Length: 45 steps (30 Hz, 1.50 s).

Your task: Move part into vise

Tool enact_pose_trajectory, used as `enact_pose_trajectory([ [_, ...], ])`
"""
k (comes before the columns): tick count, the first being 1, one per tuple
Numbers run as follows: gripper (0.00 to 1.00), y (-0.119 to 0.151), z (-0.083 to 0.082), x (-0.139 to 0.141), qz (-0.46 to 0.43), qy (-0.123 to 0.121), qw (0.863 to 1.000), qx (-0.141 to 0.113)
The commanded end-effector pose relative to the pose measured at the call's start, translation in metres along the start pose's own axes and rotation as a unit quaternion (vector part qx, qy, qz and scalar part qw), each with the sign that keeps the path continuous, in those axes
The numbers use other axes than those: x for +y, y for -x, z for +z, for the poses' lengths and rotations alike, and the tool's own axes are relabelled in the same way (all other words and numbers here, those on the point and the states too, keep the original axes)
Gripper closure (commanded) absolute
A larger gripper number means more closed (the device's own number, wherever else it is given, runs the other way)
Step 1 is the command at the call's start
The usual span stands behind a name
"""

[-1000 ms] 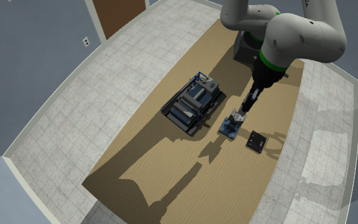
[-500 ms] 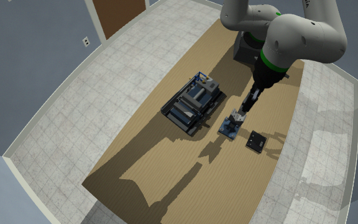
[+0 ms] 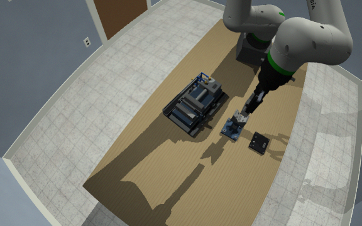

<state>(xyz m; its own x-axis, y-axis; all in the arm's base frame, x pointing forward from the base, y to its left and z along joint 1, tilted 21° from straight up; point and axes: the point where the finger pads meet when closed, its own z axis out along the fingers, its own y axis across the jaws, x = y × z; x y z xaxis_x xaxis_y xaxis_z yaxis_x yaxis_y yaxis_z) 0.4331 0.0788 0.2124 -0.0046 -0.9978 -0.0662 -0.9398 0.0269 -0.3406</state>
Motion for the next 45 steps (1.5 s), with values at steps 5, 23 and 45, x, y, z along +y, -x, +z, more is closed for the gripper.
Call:
enact_pose_trajectory([
  [5,1.0,0.001,0.0,0.0,0.0,0.0,1.0,0.025],
  [23,1.0,0.006,0.0,0.0,0.0,0.0,0.994,0.108],
  [45,1.0,0.012,0.003,0.0,0.0,0.0,0.972,0.234],
])
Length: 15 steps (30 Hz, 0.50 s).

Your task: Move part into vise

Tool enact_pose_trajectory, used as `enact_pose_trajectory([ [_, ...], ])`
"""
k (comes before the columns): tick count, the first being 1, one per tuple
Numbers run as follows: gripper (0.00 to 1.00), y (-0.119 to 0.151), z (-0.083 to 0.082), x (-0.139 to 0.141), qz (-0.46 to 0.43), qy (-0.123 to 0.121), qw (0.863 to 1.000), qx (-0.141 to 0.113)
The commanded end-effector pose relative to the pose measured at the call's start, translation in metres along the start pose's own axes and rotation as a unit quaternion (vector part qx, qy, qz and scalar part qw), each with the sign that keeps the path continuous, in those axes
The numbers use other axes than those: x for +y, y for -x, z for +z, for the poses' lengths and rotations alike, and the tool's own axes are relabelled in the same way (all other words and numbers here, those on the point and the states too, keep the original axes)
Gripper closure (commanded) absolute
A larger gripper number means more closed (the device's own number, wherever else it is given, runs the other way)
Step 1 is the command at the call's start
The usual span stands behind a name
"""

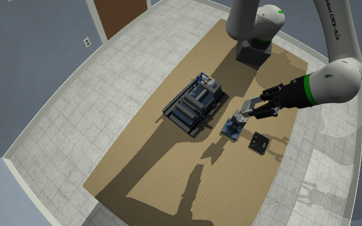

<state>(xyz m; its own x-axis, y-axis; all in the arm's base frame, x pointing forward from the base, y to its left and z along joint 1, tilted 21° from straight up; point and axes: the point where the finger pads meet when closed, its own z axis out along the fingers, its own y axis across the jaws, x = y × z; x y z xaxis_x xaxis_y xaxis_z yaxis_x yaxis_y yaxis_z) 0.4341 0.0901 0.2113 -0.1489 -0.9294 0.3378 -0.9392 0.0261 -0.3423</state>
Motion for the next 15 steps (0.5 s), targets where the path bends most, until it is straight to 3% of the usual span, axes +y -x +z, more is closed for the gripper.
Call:
enact_pose_trajectory([
  [1,1.0,0.0012,0.0003,0.0002,0.0,0.001,1.0,0.024],
  [12,1.0,0.0041,0.0006,0.0002,0.0,0.001,0.997,0.082],
  [15,1.0,0.0044,0.0007,0.0002,0.0,0.001,0.996,0.086],
])
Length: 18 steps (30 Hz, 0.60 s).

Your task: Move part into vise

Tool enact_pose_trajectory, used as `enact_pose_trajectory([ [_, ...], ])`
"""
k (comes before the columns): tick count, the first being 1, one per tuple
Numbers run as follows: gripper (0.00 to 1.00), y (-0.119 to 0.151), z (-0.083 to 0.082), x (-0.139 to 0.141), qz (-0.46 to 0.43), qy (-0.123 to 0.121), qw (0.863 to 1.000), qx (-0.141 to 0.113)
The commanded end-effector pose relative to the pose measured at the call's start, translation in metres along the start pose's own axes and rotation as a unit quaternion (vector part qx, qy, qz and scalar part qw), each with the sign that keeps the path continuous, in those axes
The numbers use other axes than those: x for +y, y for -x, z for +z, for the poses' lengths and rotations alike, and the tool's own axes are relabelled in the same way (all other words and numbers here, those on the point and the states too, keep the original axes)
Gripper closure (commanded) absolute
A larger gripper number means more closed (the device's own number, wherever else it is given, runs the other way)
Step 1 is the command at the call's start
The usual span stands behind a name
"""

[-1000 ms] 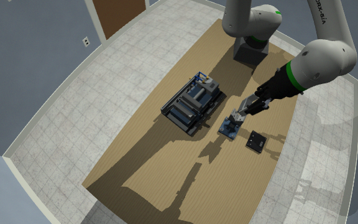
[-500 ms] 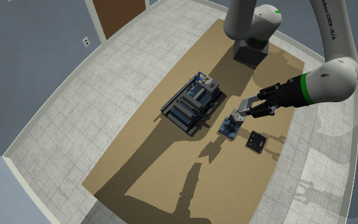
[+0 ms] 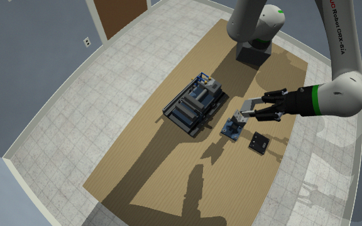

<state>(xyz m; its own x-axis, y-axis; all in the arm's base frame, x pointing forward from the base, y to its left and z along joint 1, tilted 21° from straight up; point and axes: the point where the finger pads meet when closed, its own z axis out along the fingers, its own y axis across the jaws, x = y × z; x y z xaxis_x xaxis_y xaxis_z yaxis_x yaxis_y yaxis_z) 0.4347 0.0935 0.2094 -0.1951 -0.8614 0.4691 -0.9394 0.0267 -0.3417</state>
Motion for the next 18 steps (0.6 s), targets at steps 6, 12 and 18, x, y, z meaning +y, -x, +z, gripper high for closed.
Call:
enact_pose_trajectory([
  [6,1.0,0.0016,0.0001,0.0,0.0,0.0,0.999,0.032],
  [12,1.0,0.0025,0.0001,-0.0001,0.0,0.0,0.999,0.049],
  [18,1.0,0.0029,0.0002,0.0,0.0,0.0,0.998,0.058],
])
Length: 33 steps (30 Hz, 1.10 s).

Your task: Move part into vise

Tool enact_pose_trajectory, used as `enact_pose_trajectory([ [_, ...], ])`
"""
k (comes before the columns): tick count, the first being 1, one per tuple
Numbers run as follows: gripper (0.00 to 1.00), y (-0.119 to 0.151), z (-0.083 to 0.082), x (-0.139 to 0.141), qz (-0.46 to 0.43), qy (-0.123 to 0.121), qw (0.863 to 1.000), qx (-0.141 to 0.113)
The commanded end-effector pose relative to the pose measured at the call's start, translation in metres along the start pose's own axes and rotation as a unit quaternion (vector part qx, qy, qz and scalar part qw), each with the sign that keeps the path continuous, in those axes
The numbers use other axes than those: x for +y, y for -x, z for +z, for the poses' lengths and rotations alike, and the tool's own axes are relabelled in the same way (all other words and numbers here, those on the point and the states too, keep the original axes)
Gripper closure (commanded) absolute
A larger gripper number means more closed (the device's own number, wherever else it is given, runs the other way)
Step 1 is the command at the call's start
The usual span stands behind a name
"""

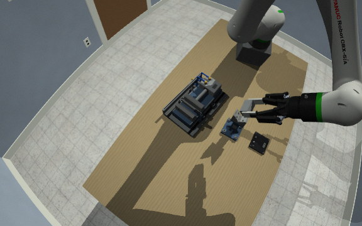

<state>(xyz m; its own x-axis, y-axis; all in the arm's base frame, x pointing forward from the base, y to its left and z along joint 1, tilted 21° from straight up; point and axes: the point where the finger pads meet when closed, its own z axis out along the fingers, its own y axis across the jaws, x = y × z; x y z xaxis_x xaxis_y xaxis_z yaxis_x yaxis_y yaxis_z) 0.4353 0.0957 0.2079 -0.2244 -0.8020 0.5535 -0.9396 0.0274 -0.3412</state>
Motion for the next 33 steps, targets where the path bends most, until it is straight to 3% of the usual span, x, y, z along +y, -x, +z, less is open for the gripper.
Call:
enact_pose_trajectory([
  [1,1.0,0.0003,-0.0001,-0.0001,0.0,0.0,1.0,0.006],
  [33,1.0,0.0009,-0.0002,-0.0001,0.0,0.0,1.0,0.018],
])
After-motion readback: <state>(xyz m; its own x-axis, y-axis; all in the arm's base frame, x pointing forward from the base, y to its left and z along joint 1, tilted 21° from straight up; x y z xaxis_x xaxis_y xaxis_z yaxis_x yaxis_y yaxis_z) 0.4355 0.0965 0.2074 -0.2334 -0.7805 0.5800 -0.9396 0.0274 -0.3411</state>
